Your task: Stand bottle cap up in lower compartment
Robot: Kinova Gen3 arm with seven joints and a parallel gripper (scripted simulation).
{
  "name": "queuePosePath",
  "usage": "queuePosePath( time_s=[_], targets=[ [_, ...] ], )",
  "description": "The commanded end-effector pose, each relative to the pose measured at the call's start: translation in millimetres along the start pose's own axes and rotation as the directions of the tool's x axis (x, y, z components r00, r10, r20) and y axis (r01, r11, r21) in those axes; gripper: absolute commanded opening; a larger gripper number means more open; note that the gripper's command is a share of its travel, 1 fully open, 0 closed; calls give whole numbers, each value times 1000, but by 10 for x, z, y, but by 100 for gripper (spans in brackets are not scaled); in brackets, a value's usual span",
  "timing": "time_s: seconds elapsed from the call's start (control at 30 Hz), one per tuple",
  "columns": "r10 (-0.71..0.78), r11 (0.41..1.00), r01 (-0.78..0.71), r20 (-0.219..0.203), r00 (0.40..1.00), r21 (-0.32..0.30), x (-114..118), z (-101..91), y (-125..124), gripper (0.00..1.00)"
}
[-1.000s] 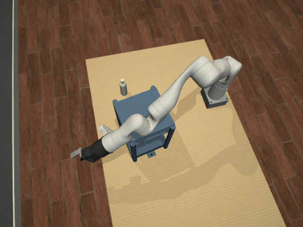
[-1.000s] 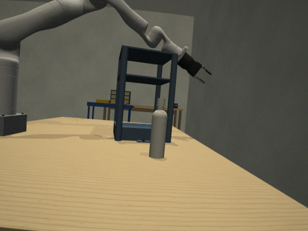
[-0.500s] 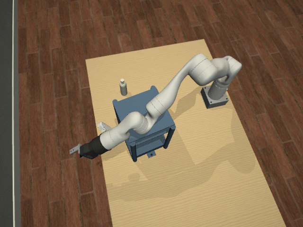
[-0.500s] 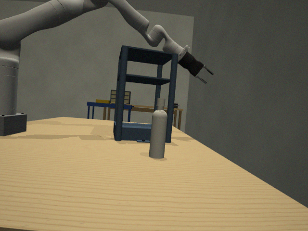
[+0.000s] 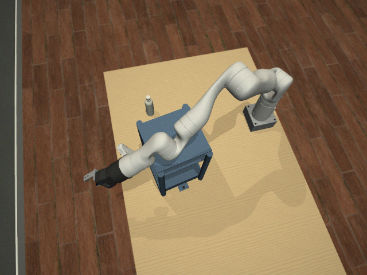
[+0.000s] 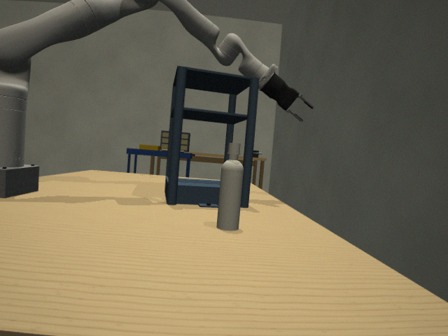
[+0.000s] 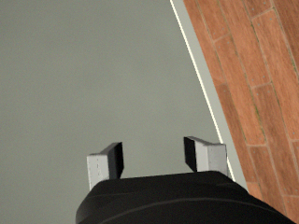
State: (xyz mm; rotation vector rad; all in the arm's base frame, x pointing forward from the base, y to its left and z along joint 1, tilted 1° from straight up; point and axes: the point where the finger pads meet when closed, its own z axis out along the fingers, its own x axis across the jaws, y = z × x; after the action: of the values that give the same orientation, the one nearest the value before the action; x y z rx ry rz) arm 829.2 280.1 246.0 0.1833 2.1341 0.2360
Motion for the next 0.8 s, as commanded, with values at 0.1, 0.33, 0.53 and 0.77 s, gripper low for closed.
queuePosePath(
  time_s=[0.1, 0.33, 0.53, 0.77],
  targets=[
    [9, 1000, -9, 2, 1000, 16, -86, -15, -100, 100],
    [35, 999, -34, -4, 999, 40, -144, -15, -223, 100],
    [34, 998, -34, -9, 999, 44, -114, -12, -248, 100],
    [60, 996, -58, -18, 998, 71, -147, -15, -388, 100]
  ],
)
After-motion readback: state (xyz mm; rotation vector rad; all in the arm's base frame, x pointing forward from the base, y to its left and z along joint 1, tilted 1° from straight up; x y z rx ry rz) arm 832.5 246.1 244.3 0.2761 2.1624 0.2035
